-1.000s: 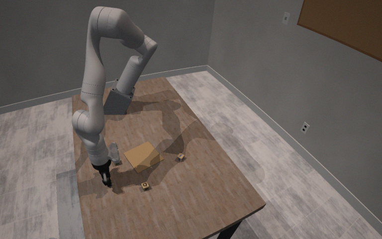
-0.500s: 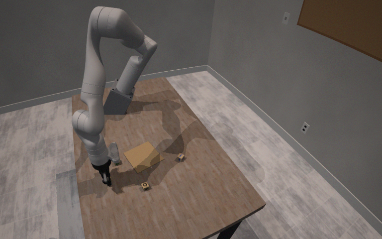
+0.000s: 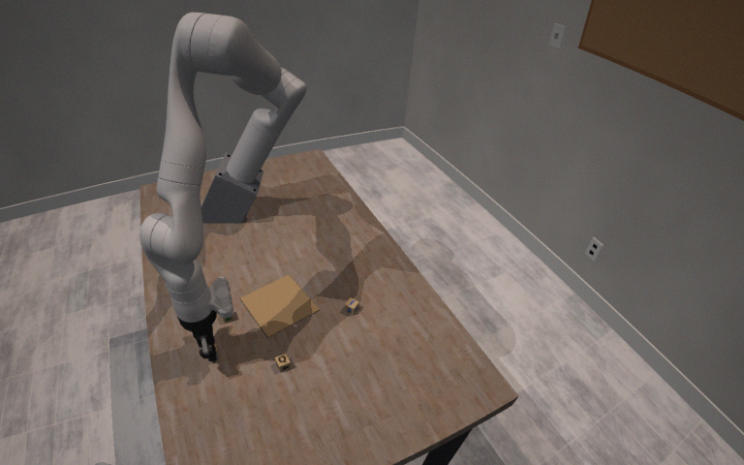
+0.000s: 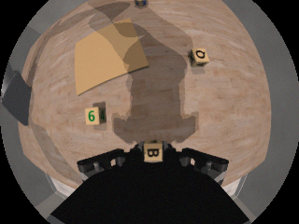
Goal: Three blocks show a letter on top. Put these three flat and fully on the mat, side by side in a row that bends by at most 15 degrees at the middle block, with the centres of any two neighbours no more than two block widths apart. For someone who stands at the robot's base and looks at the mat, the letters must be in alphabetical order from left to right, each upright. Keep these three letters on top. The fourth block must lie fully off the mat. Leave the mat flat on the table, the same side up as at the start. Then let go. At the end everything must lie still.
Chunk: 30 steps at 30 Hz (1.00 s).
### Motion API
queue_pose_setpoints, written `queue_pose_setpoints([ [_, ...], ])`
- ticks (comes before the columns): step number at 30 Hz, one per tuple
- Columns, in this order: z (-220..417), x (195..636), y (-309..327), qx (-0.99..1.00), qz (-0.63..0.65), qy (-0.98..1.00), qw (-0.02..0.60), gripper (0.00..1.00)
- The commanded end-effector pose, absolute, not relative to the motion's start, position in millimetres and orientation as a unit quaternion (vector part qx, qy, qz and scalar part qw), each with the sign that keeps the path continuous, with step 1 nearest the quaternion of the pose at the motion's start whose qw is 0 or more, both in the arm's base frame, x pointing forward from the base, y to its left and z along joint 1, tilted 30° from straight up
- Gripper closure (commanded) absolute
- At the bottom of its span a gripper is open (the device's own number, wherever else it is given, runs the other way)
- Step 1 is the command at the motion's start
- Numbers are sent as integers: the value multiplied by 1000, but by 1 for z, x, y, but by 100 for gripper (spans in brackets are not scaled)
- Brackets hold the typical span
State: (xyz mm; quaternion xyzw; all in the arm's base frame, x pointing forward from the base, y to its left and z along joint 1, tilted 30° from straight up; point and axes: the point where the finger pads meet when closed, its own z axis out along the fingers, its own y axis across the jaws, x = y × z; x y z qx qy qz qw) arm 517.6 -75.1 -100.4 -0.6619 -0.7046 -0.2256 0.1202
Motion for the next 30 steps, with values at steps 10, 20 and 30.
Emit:
queue_pose_setpoints([
  [10,-94,517,-79,-662,-226,-705,120,79],
  [20,-47,510,-105,-662,-226,-705,120,79],
  [30,-13,505,-123,-662,-226,-705,120,79],
])
